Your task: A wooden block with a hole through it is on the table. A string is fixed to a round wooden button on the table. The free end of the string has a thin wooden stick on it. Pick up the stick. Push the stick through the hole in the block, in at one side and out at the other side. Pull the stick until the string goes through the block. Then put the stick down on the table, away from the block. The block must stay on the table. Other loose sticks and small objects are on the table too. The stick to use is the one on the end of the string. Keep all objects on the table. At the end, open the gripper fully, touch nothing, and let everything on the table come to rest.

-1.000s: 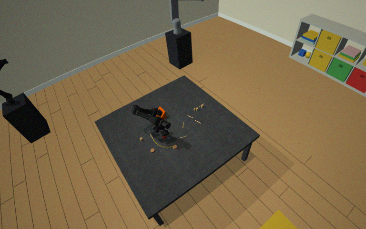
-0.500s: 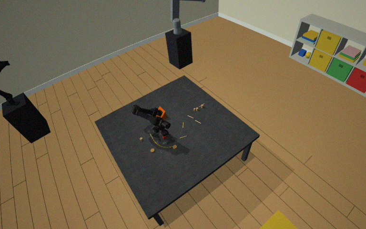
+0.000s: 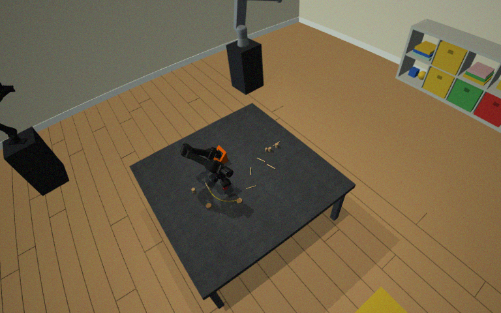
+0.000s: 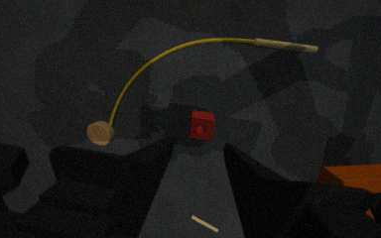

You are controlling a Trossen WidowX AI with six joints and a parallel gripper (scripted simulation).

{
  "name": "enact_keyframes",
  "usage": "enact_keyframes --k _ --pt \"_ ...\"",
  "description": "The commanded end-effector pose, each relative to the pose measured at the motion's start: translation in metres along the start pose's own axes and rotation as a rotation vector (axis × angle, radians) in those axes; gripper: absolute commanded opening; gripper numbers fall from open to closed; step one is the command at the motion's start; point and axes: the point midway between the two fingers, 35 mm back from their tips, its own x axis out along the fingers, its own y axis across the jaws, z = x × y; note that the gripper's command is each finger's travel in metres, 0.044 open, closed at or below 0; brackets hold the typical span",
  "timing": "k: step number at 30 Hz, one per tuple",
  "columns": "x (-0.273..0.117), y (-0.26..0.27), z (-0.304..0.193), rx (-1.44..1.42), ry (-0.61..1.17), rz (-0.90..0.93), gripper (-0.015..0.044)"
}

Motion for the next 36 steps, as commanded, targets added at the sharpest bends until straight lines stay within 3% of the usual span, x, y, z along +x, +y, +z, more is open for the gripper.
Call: enact_keyframes --k 1,36 --pt "0.009 -0.002 -0.001 -0.011 -0.003 -0.006 0.0243" --pt "0.050 -0.004 0.001 -0.011 -0.007 -0.005 0.0243"
